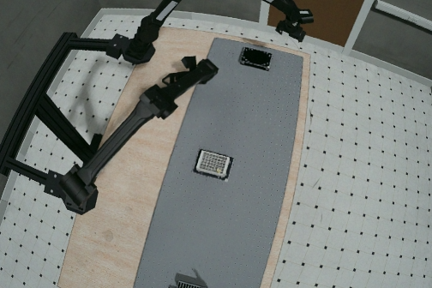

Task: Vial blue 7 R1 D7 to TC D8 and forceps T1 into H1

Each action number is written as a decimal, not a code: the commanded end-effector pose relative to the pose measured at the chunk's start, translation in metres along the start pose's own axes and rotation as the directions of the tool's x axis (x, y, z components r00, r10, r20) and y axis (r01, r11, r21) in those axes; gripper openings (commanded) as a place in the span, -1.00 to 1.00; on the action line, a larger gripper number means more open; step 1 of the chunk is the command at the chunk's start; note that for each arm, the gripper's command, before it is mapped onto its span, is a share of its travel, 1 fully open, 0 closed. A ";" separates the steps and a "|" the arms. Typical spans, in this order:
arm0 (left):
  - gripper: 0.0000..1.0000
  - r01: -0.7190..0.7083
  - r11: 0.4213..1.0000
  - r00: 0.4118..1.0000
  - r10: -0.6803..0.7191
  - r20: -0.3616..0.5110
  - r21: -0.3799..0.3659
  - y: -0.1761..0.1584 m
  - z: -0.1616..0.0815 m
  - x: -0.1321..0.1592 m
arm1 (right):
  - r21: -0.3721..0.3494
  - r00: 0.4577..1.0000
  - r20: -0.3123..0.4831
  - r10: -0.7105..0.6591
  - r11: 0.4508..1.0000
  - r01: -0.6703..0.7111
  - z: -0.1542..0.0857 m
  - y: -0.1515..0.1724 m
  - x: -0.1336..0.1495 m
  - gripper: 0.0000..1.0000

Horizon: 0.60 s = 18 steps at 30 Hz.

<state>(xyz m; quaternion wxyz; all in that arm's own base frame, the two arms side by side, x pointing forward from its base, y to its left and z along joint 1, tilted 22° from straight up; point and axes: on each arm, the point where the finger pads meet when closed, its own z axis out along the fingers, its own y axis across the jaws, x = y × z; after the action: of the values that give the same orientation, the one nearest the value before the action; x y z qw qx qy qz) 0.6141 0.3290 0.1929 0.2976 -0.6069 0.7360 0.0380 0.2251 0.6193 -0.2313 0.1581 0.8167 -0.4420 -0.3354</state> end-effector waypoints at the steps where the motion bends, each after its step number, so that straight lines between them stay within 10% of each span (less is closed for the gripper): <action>1: 1.00 0.003 1.000 1.000 -0.003 0.009 0.011 -0.003 -0.006 -0.005 | 0.008 1.000 0.002 -0.011 1.000 0.011 -0.005 0.001 -0.007 1.00; 17: 1.00 0.003 1.000 1.000 -0.003 0.009 0.011 -0.003 -0.006 -0.005 | 0.008 1.000 0.002 -0.011 1.000 0.011 -0.005 0.001 -0.007 1.00; 18: 1.00 0.008 1.000 1.000 -0.008 0.024 0.029 -0.011 -0.013 -0.013 | 0.060 1.000 0.022 0.010 0.998 -0.012 -0.030 -0.004 -0.008 -0.52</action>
<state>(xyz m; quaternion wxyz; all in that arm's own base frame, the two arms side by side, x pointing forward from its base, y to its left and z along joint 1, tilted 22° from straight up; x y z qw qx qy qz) 0.6141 0.3290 0.1929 0.2976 -0.6069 0.7360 0.0380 0.2251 0.6191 -0.2318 0.1573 0.8166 -0.4433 -0.3346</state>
